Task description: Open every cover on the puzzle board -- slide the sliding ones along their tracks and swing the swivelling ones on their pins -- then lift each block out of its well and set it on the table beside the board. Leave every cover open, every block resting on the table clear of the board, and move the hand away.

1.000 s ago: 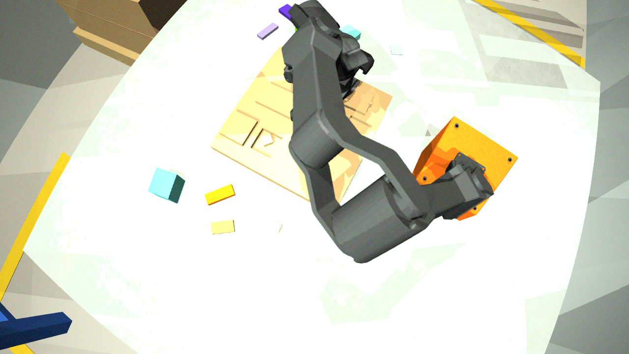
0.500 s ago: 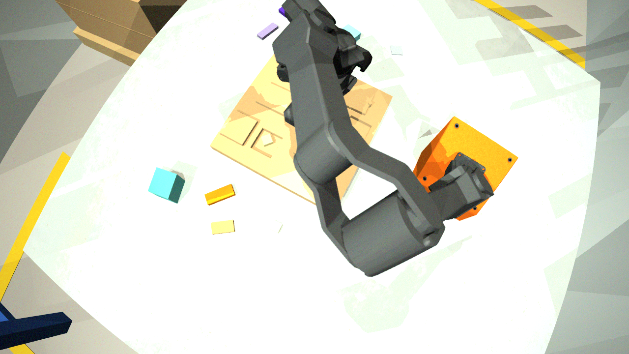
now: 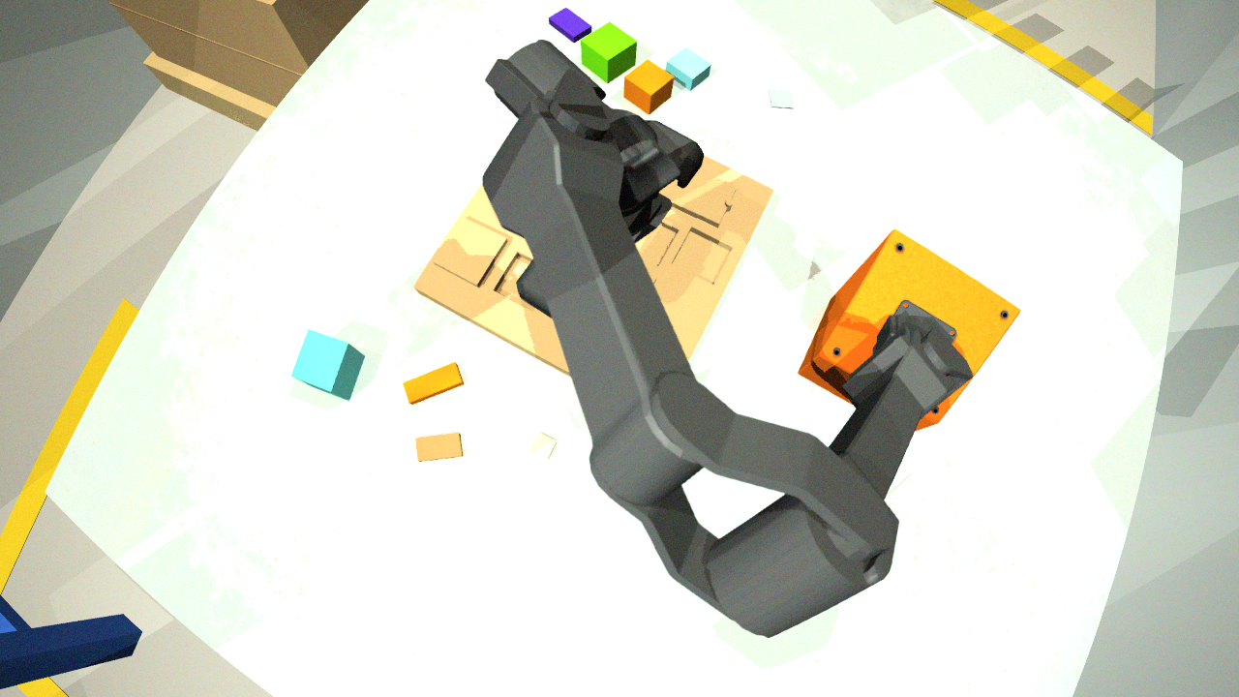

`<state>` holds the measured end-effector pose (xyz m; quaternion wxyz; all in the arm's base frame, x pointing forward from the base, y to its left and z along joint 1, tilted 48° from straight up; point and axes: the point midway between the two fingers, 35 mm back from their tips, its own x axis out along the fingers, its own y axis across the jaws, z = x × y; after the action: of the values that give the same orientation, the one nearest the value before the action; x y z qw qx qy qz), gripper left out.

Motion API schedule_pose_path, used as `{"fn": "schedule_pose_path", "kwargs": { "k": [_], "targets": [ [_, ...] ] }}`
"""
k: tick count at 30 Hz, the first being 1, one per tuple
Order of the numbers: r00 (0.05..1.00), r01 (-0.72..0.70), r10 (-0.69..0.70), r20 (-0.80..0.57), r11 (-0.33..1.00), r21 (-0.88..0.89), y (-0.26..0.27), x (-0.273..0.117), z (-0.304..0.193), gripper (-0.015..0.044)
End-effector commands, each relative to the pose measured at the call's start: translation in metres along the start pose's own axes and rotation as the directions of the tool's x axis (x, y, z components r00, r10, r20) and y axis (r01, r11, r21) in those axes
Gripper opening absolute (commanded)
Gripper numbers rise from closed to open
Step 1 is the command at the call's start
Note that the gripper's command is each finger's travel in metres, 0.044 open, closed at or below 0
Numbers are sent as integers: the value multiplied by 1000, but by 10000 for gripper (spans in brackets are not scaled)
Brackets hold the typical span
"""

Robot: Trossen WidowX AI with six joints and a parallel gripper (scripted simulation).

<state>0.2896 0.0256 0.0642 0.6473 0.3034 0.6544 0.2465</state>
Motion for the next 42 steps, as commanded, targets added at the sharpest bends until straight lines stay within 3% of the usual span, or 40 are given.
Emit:
{"fn": "schedule_pose_path", "kwargs": {
  "k": [1,42],
  "targets": [
    [1000,-1,1,2,1000,5,15,-1,-3,80],
    [999,-40,40,-1,999,2,156,-7,-80,80]
  ]
}}
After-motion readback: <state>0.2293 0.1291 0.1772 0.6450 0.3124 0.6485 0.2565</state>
